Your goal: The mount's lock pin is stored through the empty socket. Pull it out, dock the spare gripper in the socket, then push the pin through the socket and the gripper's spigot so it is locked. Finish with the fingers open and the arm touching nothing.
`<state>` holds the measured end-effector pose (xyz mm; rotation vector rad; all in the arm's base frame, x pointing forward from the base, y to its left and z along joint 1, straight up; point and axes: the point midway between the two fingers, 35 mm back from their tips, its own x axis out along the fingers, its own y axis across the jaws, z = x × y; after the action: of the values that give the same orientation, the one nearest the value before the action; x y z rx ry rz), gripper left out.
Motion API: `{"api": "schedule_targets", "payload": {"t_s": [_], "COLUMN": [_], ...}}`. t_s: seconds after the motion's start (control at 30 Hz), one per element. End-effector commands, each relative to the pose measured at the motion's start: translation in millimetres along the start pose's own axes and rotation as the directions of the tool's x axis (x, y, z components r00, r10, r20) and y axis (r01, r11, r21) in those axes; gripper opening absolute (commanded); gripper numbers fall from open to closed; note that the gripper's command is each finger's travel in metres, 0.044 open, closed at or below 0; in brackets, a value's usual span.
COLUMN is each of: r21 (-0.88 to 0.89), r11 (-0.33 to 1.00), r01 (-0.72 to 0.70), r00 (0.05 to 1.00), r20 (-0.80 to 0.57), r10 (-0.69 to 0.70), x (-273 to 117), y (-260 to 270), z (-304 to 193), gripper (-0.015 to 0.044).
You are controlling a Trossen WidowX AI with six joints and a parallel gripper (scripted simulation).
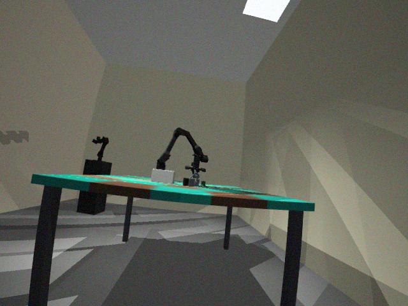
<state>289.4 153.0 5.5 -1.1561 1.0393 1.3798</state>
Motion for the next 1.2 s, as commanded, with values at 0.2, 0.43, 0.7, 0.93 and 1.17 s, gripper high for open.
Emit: {"api": "schedule_targets", "payload": {"t_s": [0.2, 0.43, 0.7, 0.93, 1.17], "r21": [0.005, 0.007, 0.009, 0.010, 0.011], "r11": [1.000, 1.000, 1.000, 1.000, 1.000], "r01": [-0.002, -0.008, -0.015, -0.020, -0.024], "r00": [1.000, 1.000, 1.000, 1.000, 1.000], "r20": [0.002, 0.001, 0.000, -0.001, -0.002], "r10": [0.002, 0.008, 0.015, 0.020, 0.024], "x": [-1, -1, -2, -3, -3], "y": [-3, -3, -3, -3, -3], "z": [8, 14, 20, 25, 30], "gripper": [0.0000, 0.0000, 0.0000, 0.0000, 0.0000]}}
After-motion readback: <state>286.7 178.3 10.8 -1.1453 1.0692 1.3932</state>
